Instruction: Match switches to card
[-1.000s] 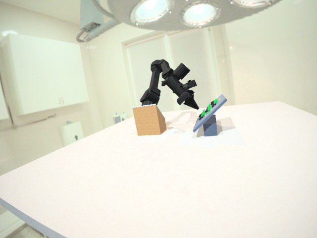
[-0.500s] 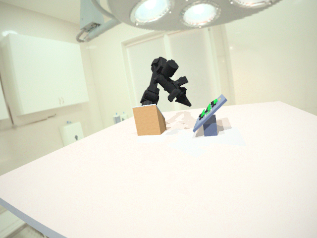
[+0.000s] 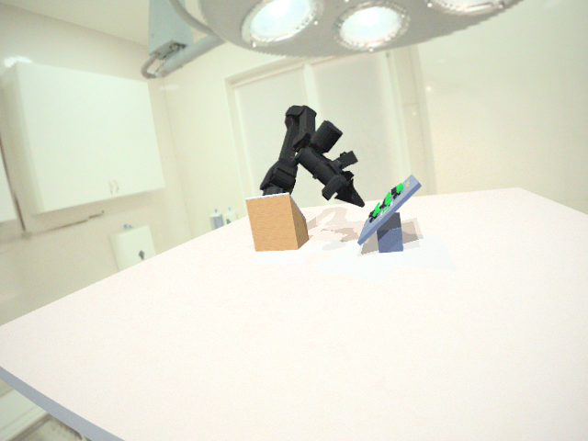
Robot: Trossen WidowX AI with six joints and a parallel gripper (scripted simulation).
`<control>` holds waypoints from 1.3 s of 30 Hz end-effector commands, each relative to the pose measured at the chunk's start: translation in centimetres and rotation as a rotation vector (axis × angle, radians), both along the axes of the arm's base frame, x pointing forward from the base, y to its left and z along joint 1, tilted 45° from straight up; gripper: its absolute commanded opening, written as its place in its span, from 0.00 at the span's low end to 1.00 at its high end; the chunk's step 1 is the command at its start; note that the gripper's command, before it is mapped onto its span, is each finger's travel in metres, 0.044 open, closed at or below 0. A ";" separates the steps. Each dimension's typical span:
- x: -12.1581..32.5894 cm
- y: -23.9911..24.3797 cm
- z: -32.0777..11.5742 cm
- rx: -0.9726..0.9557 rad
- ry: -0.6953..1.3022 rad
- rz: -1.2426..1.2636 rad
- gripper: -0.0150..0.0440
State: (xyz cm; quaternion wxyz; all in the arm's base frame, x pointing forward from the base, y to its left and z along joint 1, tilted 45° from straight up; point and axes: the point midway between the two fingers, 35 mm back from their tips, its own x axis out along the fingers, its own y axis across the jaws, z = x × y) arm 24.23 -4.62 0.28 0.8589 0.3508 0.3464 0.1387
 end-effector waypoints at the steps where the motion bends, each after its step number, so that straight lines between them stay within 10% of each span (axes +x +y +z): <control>1: 0.3 0.6 -0.5 0.006 0.007 -0.004 0.25; 39: 1.4 1.4 -1.4 0.006 0.007 -0.004 0.25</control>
